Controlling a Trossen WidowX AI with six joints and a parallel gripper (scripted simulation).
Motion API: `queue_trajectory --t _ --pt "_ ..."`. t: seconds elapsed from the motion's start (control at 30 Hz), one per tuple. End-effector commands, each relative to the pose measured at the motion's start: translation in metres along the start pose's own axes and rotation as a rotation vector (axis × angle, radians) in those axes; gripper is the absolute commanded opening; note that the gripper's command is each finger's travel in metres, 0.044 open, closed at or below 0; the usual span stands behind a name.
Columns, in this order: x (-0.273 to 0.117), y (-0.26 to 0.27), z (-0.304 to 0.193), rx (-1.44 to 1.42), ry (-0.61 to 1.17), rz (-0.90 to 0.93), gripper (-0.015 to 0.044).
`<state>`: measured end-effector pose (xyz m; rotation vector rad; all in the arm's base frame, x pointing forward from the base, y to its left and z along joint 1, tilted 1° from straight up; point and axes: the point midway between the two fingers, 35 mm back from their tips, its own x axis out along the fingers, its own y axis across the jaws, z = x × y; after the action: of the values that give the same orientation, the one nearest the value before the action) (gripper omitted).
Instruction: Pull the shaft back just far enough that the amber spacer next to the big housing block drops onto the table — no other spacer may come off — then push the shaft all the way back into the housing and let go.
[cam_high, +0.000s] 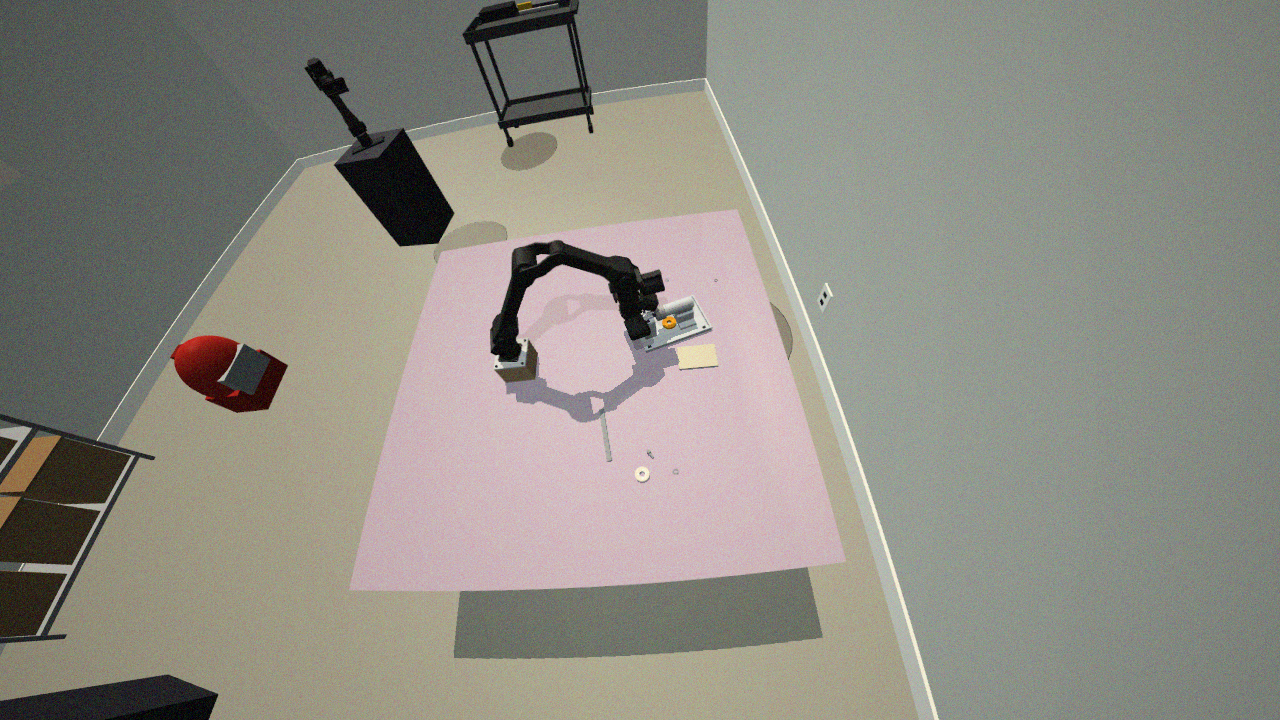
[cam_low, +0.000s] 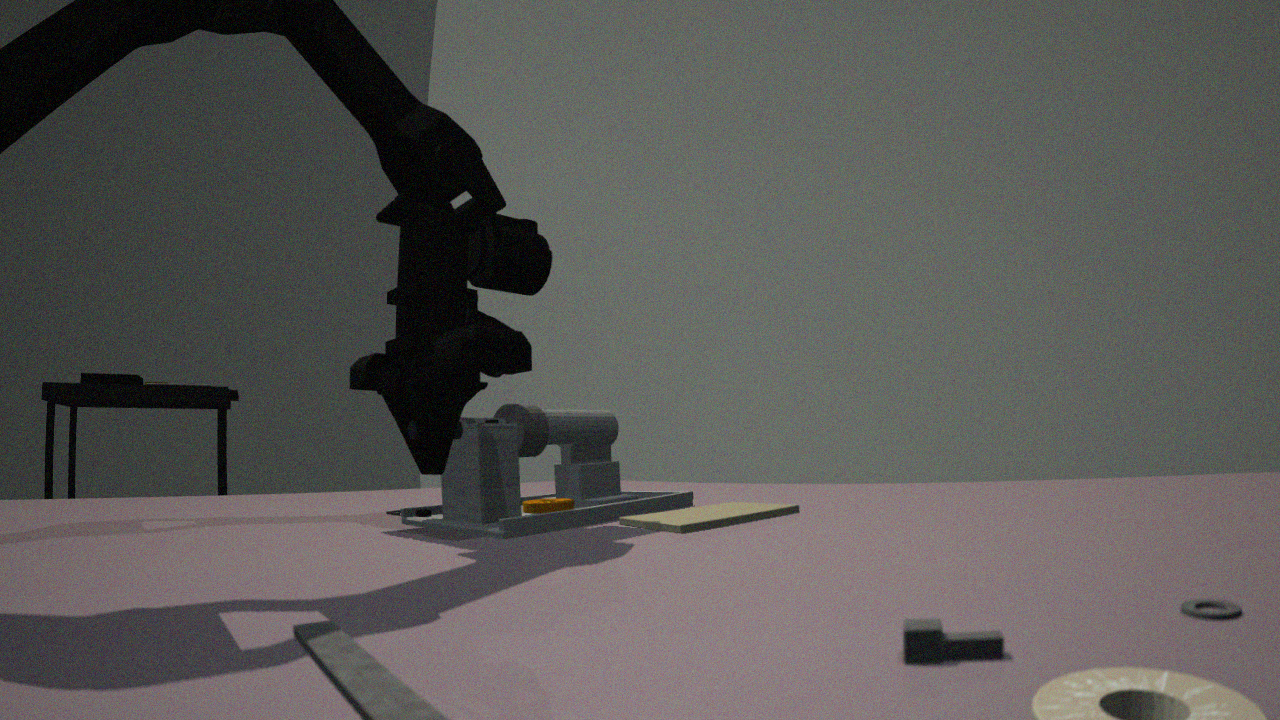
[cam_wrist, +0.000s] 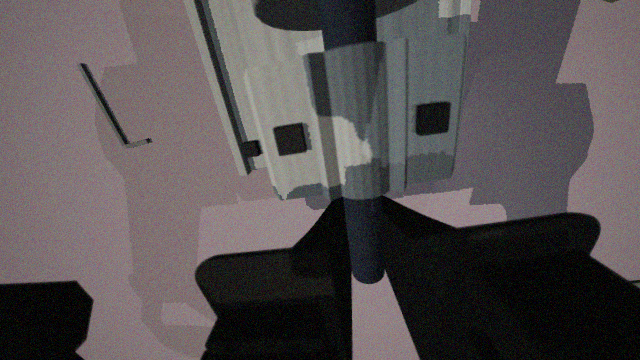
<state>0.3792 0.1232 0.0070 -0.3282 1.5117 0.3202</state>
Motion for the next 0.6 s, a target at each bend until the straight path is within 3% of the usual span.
queue_trajectory --t 0.0,0.57 --pt "-0.0011 0.0002 0.0047 0.001 -0.014 0.002 0.0000" --pt "-0.0011 0.0002 0.0076 0.001 -0.014 0.002 0.0000"
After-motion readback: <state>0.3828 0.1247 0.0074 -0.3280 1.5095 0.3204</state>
